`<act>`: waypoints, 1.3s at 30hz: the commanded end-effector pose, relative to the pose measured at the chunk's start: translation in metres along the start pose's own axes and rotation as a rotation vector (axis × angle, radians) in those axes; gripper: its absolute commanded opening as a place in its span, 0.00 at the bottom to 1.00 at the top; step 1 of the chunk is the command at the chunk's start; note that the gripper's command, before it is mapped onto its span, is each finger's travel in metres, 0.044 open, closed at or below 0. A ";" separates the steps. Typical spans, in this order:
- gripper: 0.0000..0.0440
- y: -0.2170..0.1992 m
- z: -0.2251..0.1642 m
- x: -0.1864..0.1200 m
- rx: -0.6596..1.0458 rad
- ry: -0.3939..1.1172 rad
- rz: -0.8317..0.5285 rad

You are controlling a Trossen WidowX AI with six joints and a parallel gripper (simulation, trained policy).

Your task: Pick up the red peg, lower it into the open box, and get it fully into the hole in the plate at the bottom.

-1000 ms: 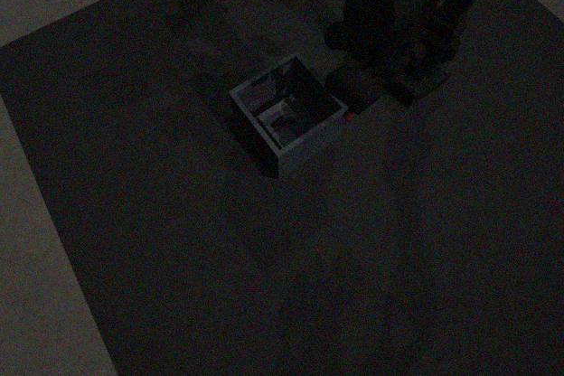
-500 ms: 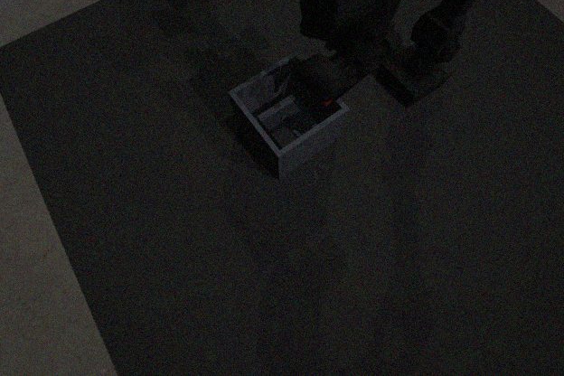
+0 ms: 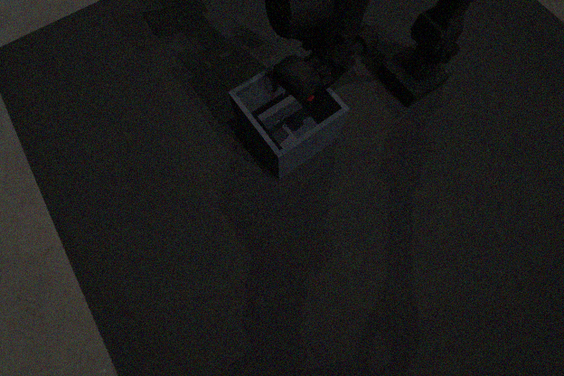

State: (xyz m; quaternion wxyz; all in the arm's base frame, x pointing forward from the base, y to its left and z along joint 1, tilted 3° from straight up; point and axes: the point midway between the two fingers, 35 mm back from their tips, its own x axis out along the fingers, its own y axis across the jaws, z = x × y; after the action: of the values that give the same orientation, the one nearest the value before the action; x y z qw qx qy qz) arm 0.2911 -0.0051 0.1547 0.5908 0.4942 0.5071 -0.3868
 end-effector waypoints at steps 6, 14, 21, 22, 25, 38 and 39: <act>0.00 0.005 0.014 0.018 -0.007 0.015 -0.027; 0.00 0.006 0.020 0.040 -0.014 0.033 -0.049; 0.00 0.010 0.023 0.056 -0.030 0.052 -0.052; 0.00 0.011 0.023 0.058 -0.034 0.054 -0.051; 0.00 0.012 0.024 0.066 -0.047 0.061 -0.054; 0.05 0.014 0.027 0.094 -0.098 0.065 -0.084; 0.08 0.014 0.028 0.095 -0.101 0.065 -0.089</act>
State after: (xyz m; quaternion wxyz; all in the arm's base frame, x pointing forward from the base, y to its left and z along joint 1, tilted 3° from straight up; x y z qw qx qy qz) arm 0.3305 -0.0244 0.0725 0.5845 0.4626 0.5571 -0.3660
